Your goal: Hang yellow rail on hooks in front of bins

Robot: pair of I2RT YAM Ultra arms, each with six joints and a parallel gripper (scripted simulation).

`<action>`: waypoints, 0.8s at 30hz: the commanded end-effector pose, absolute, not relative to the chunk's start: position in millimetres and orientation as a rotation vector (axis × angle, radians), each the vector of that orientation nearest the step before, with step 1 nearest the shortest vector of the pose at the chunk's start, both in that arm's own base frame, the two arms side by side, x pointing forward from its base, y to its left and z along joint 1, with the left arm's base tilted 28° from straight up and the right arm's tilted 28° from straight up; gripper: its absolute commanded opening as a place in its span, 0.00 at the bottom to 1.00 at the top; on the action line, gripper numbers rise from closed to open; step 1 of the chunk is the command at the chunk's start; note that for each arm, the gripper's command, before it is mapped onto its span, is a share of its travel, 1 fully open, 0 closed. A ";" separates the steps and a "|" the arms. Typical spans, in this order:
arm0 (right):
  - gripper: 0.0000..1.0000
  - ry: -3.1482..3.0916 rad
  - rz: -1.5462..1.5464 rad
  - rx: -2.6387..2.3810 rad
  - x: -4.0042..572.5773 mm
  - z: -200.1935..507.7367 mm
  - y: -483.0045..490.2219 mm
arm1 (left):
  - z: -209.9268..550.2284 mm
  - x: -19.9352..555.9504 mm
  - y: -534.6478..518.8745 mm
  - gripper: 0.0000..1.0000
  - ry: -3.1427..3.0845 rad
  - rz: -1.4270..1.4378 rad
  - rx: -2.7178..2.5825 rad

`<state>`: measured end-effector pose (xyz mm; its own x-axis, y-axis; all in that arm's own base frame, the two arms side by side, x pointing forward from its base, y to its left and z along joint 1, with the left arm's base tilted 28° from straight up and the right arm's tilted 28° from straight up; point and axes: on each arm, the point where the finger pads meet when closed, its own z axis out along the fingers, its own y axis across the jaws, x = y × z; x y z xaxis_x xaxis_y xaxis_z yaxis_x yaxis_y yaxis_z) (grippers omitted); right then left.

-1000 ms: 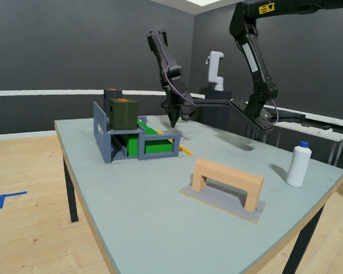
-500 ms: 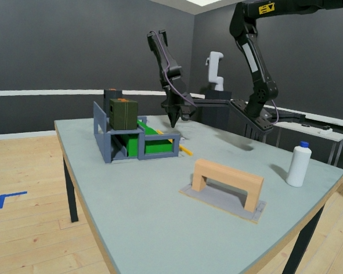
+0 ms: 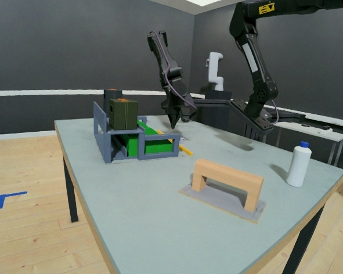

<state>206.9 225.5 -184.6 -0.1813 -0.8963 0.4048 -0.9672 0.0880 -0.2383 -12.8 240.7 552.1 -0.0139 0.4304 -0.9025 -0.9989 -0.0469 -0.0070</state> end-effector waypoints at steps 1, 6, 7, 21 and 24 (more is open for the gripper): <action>0.00 -2.213 0.693 1.907 211.5 -181.0 227.4 | 550.2 -14.3 231.5 1.00 0.854 1.438 -0.904; 0.36 -2.184 0.675 1.914 199.2 -187.9 228.4 | 550.2 -14.3 231.5 1.00 0.854 1.438 -0.904; 0.36 -2.184 0.675 1.914 199.2 -187.5 228.2 | 550.2 -14.3 231.5 1.00 0.854 1.438 -0.904; 0.36 -2.180 0.676 1.914 198.1 -189.2 225.3 | 550.2 -14.3 231.5 1.00 0.854 1.438 -0.904; 0.36 -2.173 0.676 1.915 197.2 -191.9 222.9 | 550.2 -14.3 231.5 1.00 0.854 1.438 -0.904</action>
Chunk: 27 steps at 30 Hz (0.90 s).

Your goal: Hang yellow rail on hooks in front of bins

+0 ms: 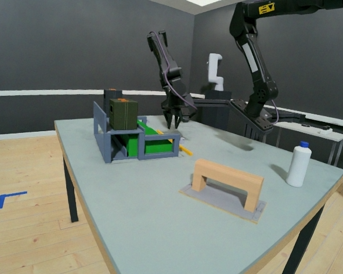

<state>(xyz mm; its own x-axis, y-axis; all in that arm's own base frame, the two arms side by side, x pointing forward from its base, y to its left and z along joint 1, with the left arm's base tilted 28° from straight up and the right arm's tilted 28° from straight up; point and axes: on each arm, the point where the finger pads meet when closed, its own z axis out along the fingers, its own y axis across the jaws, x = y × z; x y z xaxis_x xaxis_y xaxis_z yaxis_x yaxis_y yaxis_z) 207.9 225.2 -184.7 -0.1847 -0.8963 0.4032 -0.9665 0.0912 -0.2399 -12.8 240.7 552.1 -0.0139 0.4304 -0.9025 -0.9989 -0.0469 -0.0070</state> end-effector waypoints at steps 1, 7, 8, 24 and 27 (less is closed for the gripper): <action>0.36 -2.171 0.676 1.917 197.3 -192.3 222.6 | 550.2 -14.3 231.5 1.00 0.854 1.438 -0.904; 0.36 -2.196 0.670 1.920 205.0 -193.5 228.2 | 550.2 -14.3 231.5 1.00 0.854 1.438 -0.904; 0.36 -2.198 0.670 1.919 206.4 -194.1 227.8 | 550.2 -14.3 231.5 1.00 0.854 1.438 -0.904; 0.36 -2.195 0.689 1.920 211.3 -208.4 219.0 | 550.2 -14.3 231.5 1.00 0.854 1.438 -0.904; 0.36 -2.196 0.689 1.911 213.2 -212.0 214.5 | 550.2 -14.3 231.5 1.00 0.854 1.438 -0.904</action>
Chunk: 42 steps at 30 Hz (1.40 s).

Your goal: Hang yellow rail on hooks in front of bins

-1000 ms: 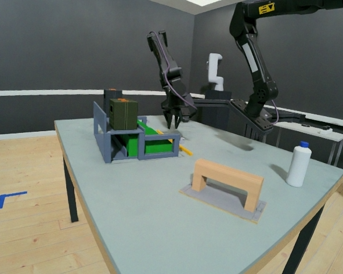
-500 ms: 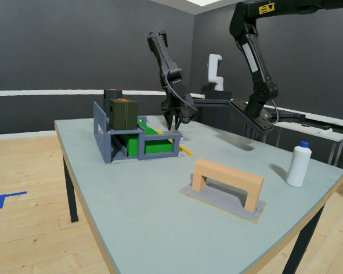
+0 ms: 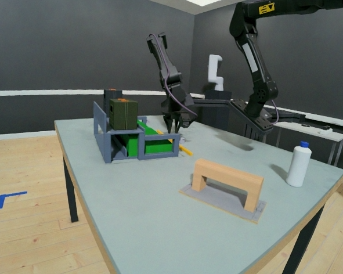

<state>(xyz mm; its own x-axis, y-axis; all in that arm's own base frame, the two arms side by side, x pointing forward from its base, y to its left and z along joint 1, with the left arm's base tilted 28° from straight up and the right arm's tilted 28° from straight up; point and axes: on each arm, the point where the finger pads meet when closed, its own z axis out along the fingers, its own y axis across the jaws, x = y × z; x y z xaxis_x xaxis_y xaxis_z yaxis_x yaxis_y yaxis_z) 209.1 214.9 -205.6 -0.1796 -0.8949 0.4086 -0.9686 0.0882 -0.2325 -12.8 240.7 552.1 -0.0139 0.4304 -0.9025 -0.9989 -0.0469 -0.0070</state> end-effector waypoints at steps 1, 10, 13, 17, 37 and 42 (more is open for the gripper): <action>0.36 -2.196 0.691 1.911 213.5 -213.1 213.6 | 550.2 -14.3 231.5 1.00 0.854 1.438 -0.904; 0.36 -2.197 0.688 1.911 215.4 -221.9 209.9 | 550.2 -14.3 231.5 1.00 0.854 1.438 -0.904; 0.36 -2.197 0.689 1.911 215.8 -222.6 209.7 | 550.2 -14.3 231.5 1.00 0.854 1.438 -0.904; 0.36 -2.196 0.686 1.918 215.5 -225.0 210.7 | 550.2 -14.3 231.5 1.00 0.854 1.438 -0.904; 0.36 -2.208 0.691 1.911 220.0 -224.9 210.0 | 550.2 -14.3 231.5 1.00 0.854 1.438 -0.904; 0.36 -2.205 0.689 1.919 219.0 -224.6 212.1 | 550.2 -14.3 231.5 1.00 0.854 1.438 -0.904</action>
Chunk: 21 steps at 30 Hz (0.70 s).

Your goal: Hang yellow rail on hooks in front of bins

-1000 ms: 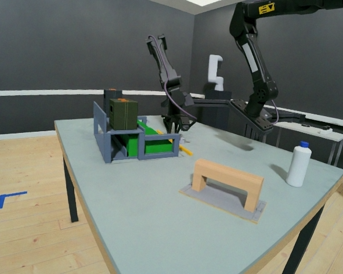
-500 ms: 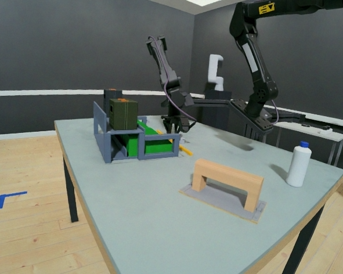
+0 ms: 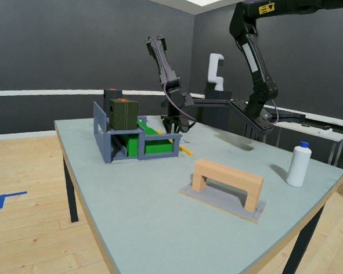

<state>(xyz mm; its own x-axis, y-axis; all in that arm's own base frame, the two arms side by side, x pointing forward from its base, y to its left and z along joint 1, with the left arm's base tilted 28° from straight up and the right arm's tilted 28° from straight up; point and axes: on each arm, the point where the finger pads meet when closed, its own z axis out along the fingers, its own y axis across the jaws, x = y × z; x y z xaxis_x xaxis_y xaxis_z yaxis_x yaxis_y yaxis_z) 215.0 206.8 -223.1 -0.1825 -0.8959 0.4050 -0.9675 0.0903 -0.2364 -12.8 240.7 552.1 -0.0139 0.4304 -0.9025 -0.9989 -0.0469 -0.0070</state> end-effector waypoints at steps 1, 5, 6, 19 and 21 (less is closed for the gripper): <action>0.36 -2.207 0.690 1.918 219.7 -224.4 212.0 | 550.2 -14.3 231.5 1.00 0.854 1.438 -0.904; 0.36 -2.211 0.691 1.916 220.7 -224.1 211.8 | 550.2 -14.3 231.5 1.00 0.854 1.438 -0.904; 0.36 -2.212 0.689 1.913 220.9 -224.0 211.7 | 550.2 -14.3 231.5 1.00 0.854 1.438 -0.904; 0.36 -2.217 0.690 1.922 222.4 -222.2 215.0 | 550.2 -14.3 231.5 1.00 0.854 1.438 -0.904; 0.36 -2.218 0.690 1.922 222.7 -222.1 215.2 | 550.2 -14.3 231.5 1.00 0.854 1.438 -0.904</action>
